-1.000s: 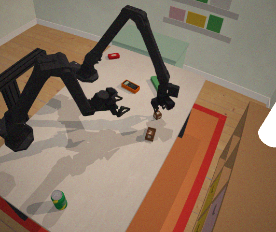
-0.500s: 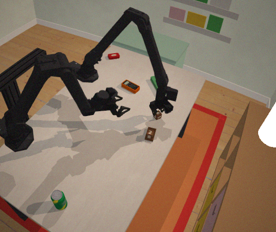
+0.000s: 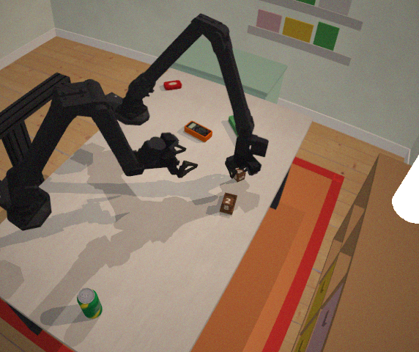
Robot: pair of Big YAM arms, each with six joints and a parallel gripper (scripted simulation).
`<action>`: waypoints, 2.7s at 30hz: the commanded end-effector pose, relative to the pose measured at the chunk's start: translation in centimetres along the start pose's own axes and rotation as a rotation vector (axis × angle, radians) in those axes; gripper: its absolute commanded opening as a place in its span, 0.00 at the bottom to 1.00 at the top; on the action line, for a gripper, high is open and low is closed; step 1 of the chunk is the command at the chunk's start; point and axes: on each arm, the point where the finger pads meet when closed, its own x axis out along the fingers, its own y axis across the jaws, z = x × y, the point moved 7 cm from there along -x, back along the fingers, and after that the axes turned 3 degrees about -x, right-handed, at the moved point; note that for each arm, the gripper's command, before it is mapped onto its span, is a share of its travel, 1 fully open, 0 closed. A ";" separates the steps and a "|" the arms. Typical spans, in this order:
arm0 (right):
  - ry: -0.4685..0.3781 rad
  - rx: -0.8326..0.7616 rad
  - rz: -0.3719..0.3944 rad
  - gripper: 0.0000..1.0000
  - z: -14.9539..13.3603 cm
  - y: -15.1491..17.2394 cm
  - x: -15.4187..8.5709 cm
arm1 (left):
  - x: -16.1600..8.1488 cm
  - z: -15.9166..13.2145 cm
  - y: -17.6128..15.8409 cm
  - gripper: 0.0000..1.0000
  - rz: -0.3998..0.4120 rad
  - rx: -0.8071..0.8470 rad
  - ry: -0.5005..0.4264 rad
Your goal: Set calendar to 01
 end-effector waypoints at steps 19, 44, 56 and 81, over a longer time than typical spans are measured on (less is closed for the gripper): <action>-0.036 0.007 -0.016 1.00 1.1 -0.6 0.6 | -3.6 0.0 1.8 0.64 0.011 -0.006 -0.010; -0.036 0.007 -0.016 1.00 1.1 -0.6 0.6 | -1.0 -0.1 1.6 0.64 0.006 -0.003 -0.008; -0.036 0.007 -0.016 1.00 1.1 -0.6 0.6 | 0.5 -0.1 1.6 0.64 0.006 -0.005 -0.008; -0.036 0.007 -0.016 1.00 1.1 -0.6 0.6 | 1.2 -0.8 1.0 0.45 -0.003 -0.006 0.003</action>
